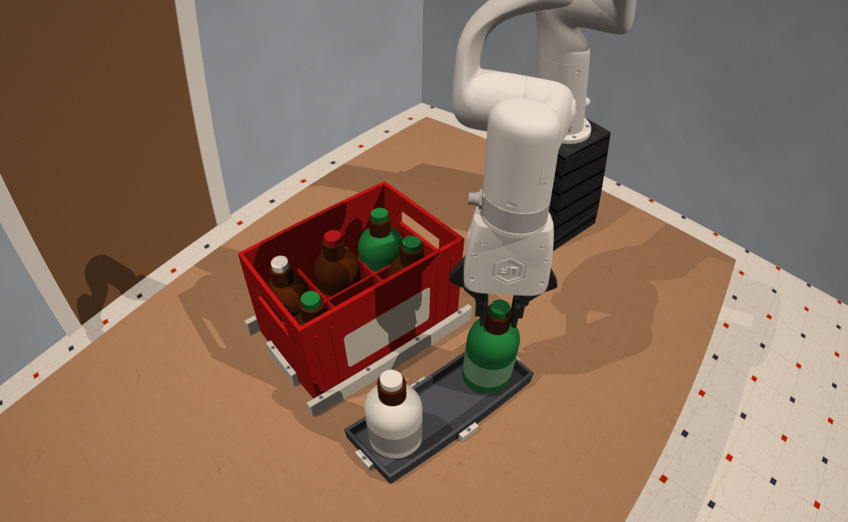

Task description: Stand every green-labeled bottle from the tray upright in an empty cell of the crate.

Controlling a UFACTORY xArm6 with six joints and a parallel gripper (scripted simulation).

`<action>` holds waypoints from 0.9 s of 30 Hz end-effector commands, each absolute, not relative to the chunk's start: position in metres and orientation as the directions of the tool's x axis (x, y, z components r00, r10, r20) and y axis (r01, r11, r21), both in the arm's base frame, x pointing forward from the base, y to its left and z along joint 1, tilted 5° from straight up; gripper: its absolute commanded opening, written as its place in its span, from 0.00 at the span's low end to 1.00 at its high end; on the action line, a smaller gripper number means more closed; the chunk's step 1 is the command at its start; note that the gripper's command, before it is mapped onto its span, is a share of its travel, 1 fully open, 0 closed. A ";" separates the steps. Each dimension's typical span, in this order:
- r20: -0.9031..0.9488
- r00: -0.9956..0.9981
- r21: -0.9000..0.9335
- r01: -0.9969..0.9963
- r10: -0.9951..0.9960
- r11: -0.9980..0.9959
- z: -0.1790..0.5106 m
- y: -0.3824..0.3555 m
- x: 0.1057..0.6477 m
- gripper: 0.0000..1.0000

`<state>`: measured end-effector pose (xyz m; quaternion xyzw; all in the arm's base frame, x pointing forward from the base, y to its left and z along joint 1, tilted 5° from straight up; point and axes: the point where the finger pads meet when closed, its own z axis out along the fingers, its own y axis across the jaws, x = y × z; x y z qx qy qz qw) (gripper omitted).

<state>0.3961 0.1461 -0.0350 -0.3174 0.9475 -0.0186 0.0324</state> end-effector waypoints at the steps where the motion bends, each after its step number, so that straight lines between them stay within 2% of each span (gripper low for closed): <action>1: -0.054 -0.796 -0.057 -0.600 -0.603 0.798 -0.029 0.147 0.397 0.00; 27: -0.054 -0.796 -0.057 -0.600 -0.603 0.798 -0.004 0.147 0.394 0.00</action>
